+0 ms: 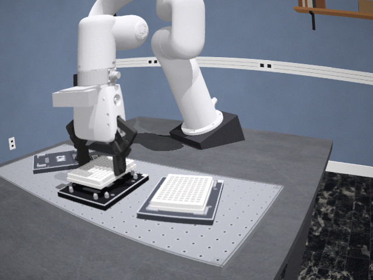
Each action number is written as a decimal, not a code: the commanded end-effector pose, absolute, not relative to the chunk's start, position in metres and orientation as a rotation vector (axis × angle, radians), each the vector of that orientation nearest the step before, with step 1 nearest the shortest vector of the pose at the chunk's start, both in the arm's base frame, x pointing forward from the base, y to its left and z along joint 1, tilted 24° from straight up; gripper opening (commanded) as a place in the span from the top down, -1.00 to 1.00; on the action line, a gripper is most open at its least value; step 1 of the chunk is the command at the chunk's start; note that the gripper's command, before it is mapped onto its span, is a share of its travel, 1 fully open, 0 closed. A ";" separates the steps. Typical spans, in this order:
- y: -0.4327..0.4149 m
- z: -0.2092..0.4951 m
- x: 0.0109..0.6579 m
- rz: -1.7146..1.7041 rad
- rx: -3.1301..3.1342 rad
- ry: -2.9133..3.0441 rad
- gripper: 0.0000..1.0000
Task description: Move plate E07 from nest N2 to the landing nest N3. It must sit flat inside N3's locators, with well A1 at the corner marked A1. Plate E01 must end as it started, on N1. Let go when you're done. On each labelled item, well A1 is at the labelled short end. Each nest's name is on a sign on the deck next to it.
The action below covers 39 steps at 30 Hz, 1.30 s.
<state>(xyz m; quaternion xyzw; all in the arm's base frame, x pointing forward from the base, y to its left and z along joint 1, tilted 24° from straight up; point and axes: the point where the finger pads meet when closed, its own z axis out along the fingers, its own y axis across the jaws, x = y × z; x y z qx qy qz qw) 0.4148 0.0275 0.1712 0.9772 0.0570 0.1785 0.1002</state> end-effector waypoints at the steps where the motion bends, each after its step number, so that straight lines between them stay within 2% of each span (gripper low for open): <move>1: 0.027 0.168 0.418 0.532 2.886 0.169 1.00; 39: 0.025 0.158 0.422 0.532 2.886 0.169 1.00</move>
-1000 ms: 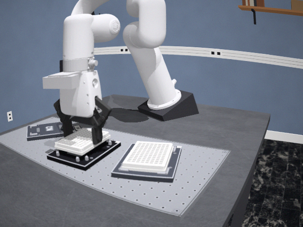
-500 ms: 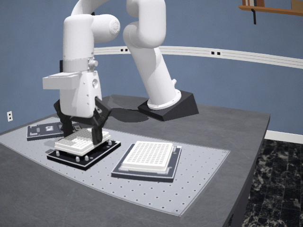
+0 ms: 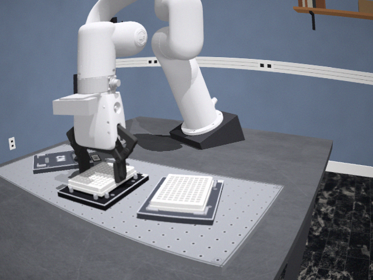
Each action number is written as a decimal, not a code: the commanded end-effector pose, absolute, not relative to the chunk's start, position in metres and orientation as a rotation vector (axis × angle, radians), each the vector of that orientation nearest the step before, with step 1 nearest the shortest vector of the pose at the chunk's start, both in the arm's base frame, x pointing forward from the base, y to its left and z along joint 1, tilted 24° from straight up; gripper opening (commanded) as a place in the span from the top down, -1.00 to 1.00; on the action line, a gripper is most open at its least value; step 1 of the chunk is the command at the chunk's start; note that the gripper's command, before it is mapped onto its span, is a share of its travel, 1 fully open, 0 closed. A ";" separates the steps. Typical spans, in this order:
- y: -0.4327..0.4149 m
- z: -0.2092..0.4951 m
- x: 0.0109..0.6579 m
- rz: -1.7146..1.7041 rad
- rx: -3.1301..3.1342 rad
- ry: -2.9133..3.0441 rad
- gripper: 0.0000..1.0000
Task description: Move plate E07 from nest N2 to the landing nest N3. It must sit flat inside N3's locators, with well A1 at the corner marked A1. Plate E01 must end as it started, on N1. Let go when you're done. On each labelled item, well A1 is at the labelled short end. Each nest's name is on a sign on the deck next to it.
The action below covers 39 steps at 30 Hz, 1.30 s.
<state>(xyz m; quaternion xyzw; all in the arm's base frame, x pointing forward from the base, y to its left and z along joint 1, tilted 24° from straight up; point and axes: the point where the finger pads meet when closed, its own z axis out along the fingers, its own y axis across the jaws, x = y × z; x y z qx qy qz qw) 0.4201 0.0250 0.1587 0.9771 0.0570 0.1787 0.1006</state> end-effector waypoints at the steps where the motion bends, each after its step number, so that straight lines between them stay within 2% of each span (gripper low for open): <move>1: 0.025 0.157 0.422 0.532 2.886 0.169 1.00; 21: 0.025 0.156 0.423 0.532 2.886 0.169 1.00; 22: 0.024 0.155 0.423 0.532 2.886 0.169 -1.00; 39: 0.024 0.155 0.423 0.532 2.886 0.169 -1.00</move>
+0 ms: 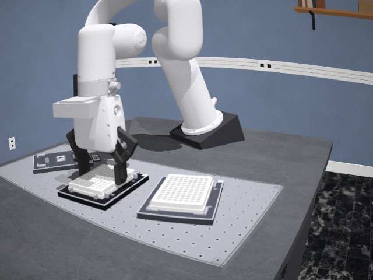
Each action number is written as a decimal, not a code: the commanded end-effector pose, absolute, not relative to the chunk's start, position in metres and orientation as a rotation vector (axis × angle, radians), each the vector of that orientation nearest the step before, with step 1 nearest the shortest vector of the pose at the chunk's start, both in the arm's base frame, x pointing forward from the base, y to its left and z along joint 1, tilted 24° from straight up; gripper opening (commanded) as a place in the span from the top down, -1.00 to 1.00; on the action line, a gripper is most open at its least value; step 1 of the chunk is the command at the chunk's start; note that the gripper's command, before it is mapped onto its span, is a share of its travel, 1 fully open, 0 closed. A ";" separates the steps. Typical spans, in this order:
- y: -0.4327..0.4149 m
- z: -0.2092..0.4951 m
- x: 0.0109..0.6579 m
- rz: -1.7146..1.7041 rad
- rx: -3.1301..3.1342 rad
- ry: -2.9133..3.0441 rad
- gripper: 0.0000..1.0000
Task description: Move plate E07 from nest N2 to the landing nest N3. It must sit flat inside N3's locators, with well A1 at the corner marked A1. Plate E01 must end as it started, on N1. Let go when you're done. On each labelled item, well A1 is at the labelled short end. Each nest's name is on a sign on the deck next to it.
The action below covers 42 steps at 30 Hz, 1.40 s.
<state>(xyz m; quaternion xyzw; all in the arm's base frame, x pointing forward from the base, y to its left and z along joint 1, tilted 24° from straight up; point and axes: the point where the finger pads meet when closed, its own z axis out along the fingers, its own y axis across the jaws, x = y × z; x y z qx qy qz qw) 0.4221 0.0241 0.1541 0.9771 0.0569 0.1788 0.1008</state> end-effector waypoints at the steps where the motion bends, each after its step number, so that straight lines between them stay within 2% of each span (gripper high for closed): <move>1: 0.024 0.155 0.423 0.532 2.886 0.169 -1.00; 42: 0.031 0.187 0.410 0.532 2.886 0.169 -1.00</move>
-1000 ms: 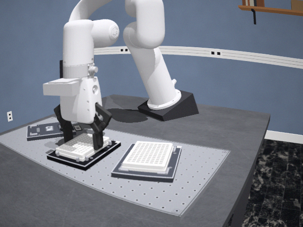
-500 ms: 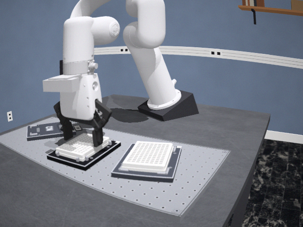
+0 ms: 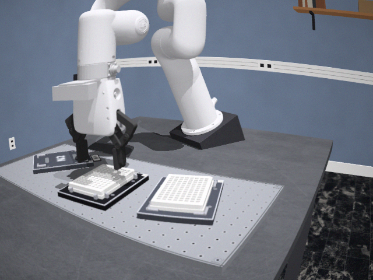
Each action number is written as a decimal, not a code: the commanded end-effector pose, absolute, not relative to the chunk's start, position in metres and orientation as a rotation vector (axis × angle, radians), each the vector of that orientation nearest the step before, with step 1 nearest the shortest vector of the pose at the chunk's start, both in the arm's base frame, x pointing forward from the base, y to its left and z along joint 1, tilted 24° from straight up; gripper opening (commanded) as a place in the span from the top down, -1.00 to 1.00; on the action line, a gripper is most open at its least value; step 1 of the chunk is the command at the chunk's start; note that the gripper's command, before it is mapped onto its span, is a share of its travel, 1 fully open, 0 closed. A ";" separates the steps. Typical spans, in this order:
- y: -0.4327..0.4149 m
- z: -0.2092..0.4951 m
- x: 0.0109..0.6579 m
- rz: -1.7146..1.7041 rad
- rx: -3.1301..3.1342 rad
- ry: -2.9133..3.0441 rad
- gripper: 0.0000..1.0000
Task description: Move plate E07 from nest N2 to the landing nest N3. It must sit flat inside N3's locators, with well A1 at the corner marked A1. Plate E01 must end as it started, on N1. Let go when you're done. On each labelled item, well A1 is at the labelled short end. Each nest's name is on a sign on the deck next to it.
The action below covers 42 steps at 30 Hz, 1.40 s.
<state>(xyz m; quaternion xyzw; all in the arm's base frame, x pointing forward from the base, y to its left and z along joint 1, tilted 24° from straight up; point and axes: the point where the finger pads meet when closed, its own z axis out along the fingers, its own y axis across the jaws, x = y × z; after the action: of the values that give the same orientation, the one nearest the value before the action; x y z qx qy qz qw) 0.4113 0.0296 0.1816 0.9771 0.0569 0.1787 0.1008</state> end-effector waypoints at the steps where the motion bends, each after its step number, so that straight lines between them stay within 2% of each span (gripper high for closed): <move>1: 0.031 0.189 0.410 0.532 2.886 0.169 -1.00; 42: 0.042 0.245 0.387 0.533 2.886 0.169 -1.00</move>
<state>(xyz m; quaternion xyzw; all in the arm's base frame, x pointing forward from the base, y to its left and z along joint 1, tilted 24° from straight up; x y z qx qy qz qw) 0.3888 0.0405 0.2387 0.9771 0.0569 0.1788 0.1007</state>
